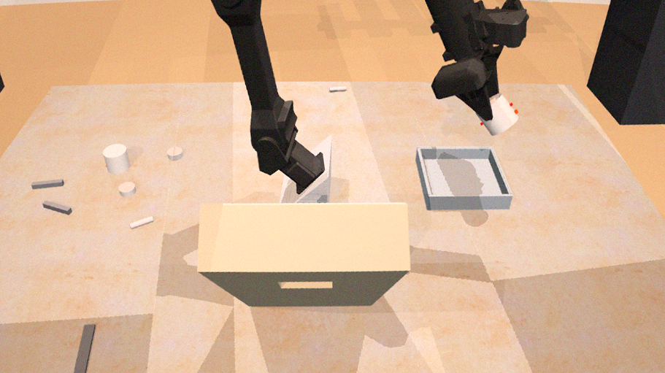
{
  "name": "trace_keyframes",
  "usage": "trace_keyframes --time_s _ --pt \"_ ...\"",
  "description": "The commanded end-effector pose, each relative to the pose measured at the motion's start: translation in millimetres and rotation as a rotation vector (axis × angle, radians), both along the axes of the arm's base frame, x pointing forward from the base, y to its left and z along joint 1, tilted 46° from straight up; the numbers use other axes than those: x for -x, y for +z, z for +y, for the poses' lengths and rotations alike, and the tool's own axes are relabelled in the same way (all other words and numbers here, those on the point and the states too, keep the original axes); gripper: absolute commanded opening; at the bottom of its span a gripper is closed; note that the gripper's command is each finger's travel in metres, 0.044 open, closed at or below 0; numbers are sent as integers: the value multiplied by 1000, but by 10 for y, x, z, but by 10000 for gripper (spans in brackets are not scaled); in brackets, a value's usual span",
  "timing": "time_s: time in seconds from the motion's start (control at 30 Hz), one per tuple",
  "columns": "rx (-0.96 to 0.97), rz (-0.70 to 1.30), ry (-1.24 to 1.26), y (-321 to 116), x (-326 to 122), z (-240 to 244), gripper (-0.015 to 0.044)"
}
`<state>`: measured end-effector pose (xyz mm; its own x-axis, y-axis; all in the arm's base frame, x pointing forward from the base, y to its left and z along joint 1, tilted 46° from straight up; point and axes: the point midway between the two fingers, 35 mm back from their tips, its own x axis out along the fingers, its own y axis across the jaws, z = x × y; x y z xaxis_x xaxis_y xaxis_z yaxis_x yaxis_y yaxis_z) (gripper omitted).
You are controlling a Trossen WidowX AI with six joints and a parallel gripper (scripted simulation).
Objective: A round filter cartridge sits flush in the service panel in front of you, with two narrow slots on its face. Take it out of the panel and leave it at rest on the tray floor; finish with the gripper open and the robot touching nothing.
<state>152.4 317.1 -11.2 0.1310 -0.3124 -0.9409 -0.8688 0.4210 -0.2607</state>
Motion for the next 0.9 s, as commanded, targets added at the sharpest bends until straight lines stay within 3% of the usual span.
trace_keyframes --time_s 0.0,0.87 --pt "-14 24 26 -58 85 21 0" --pt "-77 365 370 -941 1489 -423 0"
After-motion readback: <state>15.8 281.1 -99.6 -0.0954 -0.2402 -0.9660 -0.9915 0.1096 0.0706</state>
